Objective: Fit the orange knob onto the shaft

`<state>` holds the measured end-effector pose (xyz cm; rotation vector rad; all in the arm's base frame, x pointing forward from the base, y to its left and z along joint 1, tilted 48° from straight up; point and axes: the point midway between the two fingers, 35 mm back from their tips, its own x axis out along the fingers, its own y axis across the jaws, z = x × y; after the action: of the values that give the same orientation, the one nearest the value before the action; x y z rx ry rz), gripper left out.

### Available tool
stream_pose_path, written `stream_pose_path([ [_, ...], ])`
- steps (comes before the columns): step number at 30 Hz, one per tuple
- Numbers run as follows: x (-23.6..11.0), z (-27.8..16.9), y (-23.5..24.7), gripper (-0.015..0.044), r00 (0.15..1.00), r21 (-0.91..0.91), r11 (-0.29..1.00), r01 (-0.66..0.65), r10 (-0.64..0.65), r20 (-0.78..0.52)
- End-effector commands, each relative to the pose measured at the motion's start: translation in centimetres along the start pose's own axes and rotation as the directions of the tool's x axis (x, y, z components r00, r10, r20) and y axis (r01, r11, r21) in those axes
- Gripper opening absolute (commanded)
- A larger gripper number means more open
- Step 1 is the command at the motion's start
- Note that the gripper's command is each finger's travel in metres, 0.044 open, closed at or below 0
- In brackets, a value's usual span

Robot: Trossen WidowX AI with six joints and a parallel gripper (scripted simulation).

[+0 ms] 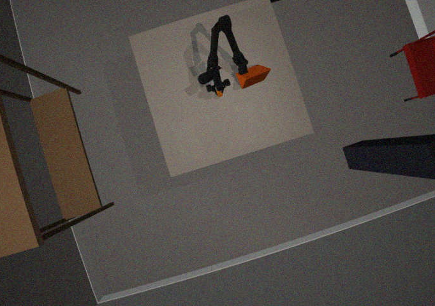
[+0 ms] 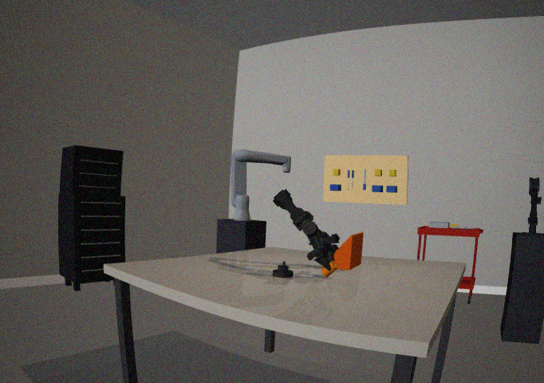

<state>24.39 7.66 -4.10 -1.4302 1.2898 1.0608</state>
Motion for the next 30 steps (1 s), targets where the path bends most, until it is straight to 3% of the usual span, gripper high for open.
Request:
stream_pose_path([
  [1, -0.3, -0.5, 0.1, 0.0181, 0.996, -0.002, 1.000, 0.001, -0.001, 0.084],
  [27, -1.1, -3.3, 0.1, 0.0181, 0.866, -0.004, 1.000, 0.000, 0.002, 0.500],
  [30, -1.1, -3.1, 0.1, 0.0181, 0.885, -0.004, 1.000, -0.001, 0.003, 0.466],
])
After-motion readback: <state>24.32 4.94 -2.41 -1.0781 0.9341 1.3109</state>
